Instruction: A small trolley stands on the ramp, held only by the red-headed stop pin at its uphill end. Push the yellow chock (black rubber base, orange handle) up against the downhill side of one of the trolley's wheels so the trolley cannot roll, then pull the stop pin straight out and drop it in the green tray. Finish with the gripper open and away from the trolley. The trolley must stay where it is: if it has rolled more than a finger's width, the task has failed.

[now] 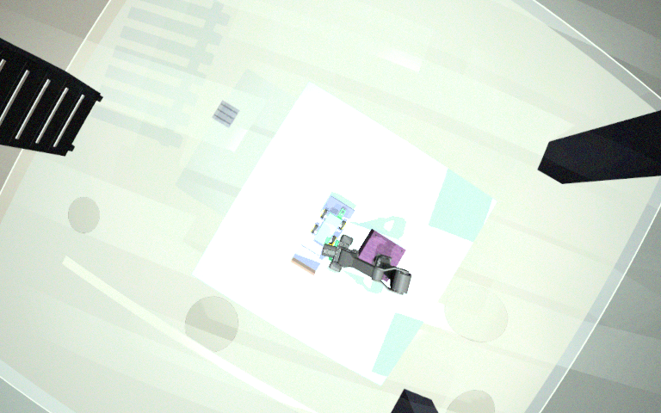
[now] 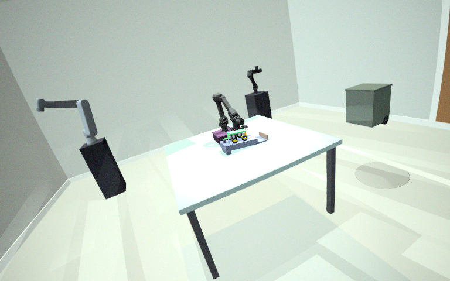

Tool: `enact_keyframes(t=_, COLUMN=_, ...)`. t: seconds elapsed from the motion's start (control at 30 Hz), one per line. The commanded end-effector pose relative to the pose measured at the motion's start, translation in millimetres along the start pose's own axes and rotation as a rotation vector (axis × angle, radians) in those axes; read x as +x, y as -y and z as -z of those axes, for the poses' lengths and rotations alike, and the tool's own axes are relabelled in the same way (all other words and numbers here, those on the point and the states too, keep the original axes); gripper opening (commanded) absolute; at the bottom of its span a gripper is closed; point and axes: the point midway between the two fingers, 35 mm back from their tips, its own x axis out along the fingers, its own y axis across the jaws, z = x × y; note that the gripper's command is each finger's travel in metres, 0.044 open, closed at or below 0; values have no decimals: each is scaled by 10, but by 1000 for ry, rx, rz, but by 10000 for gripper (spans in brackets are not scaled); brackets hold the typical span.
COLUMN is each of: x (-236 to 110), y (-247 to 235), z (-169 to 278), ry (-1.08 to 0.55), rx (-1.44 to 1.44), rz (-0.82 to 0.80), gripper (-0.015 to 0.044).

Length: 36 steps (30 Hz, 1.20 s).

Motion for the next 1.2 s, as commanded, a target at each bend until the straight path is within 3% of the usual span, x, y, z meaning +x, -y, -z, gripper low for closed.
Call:
enact_keyframes(t=0.0, x=19, y=-16, z=1, ry=0, rx=-4, rz=6, gripper=190)
enact_keyframes(t=0.2, x=41, y=-39, z=1, ry=0, rx=-4, rz=6, gripper=190)
enact_keyframes(t=0.4, x=30, y=-36, z=1, ry=0, rx=0, rz=0, gripper=340)
enact_keyframes(t=0.8, x=-214, y=-2, z=-18, ry=0, rx=-4, rz=6, gripper=340)
enact_keyframes(t=0.93, x=-321, y=13, z=-16, ry=0, rx=-4, rz=6, gripper=440)
enact_keyframes(t=1.17, x=-544, y=47, z=-16, ry=-1, rx=-4, rz=6, gripper=440)
